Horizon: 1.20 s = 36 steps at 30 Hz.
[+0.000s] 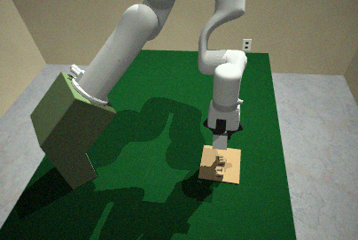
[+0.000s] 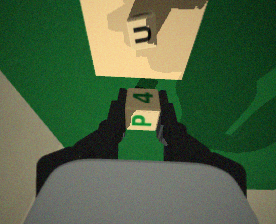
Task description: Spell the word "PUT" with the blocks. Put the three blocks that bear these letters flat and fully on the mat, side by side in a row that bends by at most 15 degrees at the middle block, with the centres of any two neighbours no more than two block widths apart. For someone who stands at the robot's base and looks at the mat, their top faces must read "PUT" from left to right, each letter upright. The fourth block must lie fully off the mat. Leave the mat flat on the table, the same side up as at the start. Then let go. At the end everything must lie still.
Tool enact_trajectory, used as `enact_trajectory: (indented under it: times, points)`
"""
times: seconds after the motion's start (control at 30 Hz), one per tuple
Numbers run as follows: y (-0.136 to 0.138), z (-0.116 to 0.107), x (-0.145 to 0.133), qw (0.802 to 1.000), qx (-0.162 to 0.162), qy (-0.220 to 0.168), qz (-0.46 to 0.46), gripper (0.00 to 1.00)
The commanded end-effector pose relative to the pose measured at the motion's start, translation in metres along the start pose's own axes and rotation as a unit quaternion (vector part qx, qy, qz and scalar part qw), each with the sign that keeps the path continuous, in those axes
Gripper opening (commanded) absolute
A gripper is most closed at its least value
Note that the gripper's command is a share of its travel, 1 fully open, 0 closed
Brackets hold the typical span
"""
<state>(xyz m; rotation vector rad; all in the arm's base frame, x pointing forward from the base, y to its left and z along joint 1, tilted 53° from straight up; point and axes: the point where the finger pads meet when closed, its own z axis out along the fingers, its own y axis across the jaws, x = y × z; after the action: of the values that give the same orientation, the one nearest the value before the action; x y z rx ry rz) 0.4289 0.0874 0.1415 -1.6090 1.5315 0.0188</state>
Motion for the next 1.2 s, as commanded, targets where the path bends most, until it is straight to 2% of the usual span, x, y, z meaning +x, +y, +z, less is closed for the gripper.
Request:
enact_trajectory:
  times: [0.0, 0.27, 0.43, 1.17]
  points:
    - [-0.002, 0.017, 0.0, 1.0, 0.002, 0.0, -0.001, 0.27]
    - [-0.002, 0.055, 0.0, 1.0, 0.002, 0.0, -0.001, 0.27]
    - [-0.002, 0.071, 0.0, 1.0, 0.002, 0.0, -0.001, 0.27]
    - [-0.002, 0.077, 0.0, 1.0, 0.002, 0.0, -0.001, 0.27]
